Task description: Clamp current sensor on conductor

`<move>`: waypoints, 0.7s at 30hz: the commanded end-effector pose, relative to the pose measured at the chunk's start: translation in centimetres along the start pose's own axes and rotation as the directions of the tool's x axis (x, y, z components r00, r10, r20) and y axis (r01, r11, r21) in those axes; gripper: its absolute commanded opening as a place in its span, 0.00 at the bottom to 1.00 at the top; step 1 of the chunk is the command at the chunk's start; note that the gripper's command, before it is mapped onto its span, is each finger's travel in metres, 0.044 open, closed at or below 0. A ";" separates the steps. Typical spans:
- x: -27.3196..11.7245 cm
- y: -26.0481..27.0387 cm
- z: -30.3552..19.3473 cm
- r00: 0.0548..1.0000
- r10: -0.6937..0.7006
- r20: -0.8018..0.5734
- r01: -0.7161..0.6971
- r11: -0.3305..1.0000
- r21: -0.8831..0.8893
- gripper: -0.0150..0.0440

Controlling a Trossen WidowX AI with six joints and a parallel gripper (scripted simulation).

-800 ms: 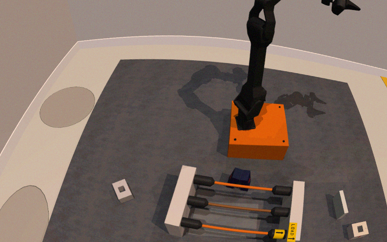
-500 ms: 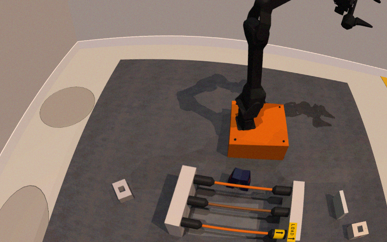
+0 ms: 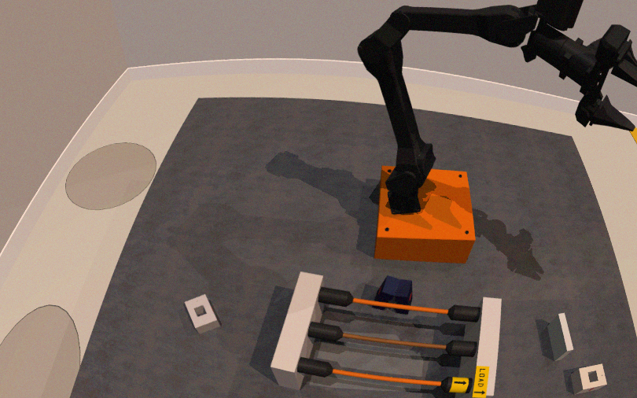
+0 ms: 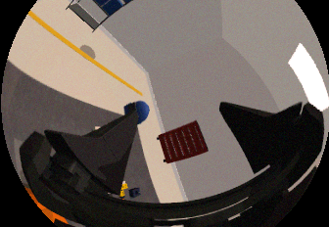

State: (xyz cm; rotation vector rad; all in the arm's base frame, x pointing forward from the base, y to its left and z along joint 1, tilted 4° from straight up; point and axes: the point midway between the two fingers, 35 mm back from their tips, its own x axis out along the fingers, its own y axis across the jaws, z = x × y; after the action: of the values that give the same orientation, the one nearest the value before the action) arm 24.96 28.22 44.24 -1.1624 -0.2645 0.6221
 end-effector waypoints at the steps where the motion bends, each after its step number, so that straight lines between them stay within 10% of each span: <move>1: -0.1 -1.0 -6.1 0.993 -0.079 -0.085 0.097 0.968 0.233 1.00; 21: -9.7 1.6 -29.8 0.797 -0.364 -0.482 0.583 0.254 0.772 1.00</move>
State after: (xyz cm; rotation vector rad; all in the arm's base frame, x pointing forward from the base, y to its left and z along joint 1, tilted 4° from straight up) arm 32.14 0.79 32.21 -0.0517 -0.0209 0.0109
